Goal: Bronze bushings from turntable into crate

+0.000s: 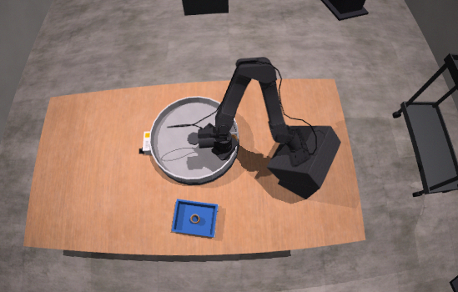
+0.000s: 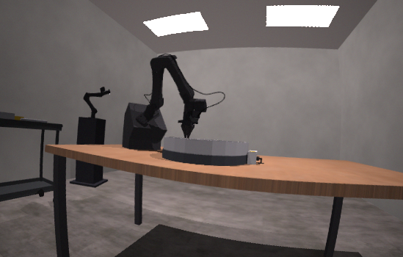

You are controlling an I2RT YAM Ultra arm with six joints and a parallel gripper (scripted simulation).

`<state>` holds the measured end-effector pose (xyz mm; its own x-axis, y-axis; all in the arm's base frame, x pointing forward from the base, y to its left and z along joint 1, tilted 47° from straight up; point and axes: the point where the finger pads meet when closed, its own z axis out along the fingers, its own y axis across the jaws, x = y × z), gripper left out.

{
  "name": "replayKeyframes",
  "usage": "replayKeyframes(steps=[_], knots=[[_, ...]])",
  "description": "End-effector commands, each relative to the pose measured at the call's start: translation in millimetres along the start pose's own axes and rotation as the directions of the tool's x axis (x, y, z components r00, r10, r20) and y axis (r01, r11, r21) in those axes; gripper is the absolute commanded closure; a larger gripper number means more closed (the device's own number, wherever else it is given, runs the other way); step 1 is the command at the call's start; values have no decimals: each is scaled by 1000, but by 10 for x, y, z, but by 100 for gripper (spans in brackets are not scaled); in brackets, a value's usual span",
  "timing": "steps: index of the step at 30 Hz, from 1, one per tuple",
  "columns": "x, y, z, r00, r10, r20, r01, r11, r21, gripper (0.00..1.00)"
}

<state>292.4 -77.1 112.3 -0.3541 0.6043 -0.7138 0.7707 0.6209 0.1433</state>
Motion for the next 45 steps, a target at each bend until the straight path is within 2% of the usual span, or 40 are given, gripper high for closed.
replayKeyframes(steps=[1,7,10,45], knots=[[-21,68,-20,1000,-3,10,3,1000,-22,85],[61,1,20,1000,-14,-3,14,1000,-7,85],[-14,54,-6,1000,-1,10,1,1000,-20,85],[-7,47,-4,1000,-3,7,3,1000,-18,85]])
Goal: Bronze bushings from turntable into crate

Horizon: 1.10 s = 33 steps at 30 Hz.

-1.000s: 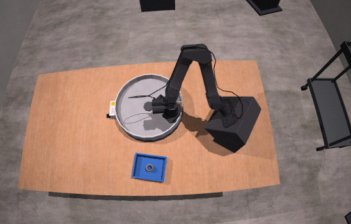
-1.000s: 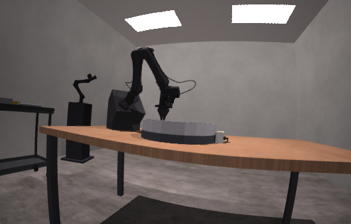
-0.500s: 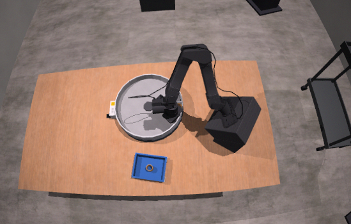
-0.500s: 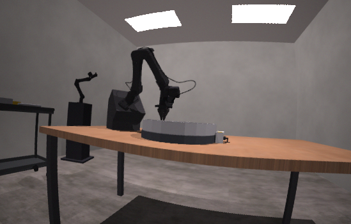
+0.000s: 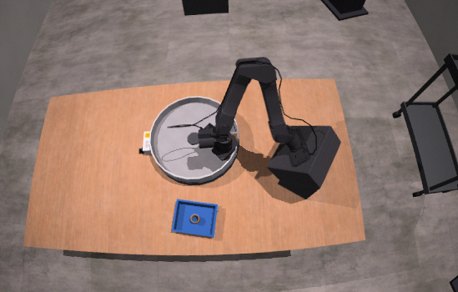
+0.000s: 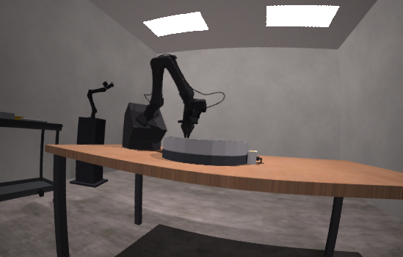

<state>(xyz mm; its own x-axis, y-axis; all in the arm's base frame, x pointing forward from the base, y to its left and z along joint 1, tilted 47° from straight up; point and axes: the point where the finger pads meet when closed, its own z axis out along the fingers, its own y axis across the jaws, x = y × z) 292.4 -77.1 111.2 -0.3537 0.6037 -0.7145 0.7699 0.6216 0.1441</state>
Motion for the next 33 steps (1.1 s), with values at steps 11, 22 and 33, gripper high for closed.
replayKeyframes(steps=[11,22,33], knots=[[14,-4,132,1000,-5,-4,5,1000,2,85],[1,11,179,1000,-5,10,5,1000,-12,85],[0,11,179,1000,1,10,-1,1000,-13,85]])
